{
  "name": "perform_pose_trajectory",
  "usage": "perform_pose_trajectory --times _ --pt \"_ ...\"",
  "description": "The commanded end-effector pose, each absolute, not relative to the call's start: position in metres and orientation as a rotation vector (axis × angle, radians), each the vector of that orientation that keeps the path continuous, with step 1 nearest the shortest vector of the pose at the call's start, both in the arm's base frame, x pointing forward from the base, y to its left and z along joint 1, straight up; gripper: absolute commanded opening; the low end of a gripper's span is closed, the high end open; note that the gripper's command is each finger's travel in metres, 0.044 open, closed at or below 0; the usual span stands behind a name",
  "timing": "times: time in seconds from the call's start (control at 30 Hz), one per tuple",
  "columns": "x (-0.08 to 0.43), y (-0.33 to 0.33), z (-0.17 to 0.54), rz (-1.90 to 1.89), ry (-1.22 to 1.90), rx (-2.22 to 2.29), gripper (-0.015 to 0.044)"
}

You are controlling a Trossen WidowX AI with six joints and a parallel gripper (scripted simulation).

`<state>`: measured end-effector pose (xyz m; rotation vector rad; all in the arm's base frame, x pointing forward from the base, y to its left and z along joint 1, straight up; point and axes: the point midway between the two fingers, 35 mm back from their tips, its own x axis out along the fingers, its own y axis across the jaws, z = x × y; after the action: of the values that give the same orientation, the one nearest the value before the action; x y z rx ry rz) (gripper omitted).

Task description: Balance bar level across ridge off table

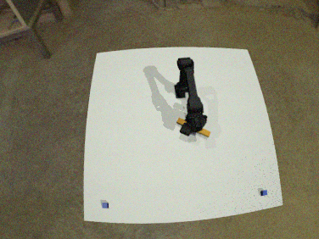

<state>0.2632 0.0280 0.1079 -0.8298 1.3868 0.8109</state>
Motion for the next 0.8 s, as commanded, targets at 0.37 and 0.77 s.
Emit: perform_pose_trajectory --times 0.37,0.77 --pt "0.2632 0.0281 0.1079 0.811 1.387 -0.83 0.0" --pt "0.2632 0.0281 0.1079 0.811 1.387 -0.83 0.0105"
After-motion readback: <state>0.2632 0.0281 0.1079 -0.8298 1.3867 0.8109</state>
